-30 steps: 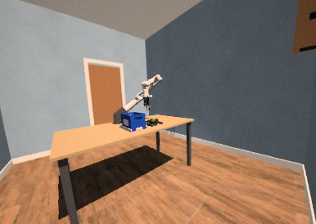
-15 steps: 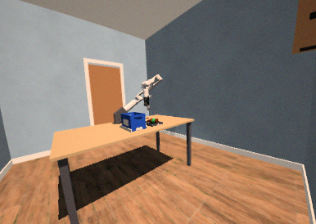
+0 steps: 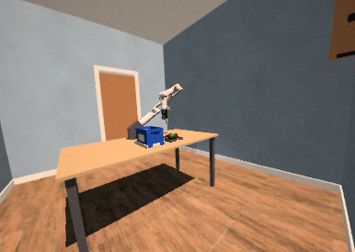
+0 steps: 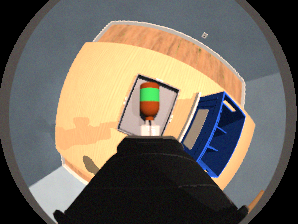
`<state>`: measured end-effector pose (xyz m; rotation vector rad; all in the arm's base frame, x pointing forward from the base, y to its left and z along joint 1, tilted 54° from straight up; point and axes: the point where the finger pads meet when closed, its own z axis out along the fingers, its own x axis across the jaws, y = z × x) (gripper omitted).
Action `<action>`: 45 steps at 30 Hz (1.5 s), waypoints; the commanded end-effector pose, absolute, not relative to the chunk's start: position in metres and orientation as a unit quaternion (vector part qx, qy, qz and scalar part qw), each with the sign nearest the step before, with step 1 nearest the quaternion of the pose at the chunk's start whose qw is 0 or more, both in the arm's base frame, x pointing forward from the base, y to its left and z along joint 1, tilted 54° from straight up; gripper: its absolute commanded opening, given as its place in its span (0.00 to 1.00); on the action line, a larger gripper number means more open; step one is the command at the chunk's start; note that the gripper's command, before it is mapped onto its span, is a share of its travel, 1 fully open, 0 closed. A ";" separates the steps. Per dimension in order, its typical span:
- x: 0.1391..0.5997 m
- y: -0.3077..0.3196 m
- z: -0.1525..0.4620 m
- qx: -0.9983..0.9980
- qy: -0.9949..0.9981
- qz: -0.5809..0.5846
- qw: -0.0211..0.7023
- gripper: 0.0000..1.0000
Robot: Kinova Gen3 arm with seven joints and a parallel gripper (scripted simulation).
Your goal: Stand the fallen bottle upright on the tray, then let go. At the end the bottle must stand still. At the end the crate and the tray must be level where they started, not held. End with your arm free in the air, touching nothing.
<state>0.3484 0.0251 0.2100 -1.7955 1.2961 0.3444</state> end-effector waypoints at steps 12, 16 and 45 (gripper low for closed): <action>0.349 0.024 0.210 -0.721 0.521 0.138 0.435 0.00; 0.349 0.024 0.210 -0.721 0.521 0.138 0.435 0.00; 0.349 0.024 0.210 -0.721 0.521 0.138 0.435 1.00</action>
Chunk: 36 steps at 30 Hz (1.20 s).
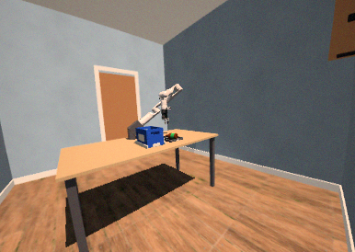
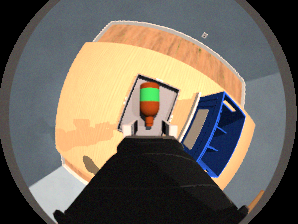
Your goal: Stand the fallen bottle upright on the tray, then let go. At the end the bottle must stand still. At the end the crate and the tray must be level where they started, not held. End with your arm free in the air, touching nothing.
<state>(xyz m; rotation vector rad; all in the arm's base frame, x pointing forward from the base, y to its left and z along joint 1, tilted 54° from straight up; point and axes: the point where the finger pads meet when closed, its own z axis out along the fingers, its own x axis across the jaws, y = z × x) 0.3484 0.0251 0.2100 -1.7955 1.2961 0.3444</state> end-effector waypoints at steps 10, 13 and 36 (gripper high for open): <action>0.349 0.025 0.210 -0.721 0.521 0.138 0.435 1.00; 0.349 0.025 0.210 -0.721 0.521 0.138 0.435 1.00; 0.360 0.058 0.185 -0.721 0.521 0.138 0.435 1.00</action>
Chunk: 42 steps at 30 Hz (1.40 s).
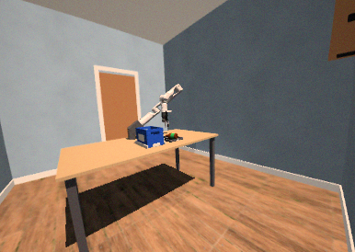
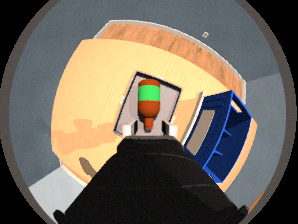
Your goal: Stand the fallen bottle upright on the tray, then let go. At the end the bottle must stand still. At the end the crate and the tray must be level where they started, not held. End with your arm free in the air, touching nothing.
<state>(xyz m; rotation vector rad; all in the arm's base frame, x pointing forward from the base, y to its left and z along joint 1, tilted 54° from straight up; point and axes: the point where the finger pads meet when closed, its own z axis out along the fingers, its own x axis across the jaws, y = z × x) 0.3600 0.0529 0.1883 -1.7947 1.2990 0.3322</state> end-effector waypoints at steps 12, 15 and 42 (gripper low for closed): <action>0.370 0.090 0.161 -0.721 0.521 0.138 0.435 1.00; 0.372 0.094 0.157 -0.721 0.521 0.138 0.435 1.00; 0.378 0.114 0.142 -0.721 0.521 0.138 0.435 1.00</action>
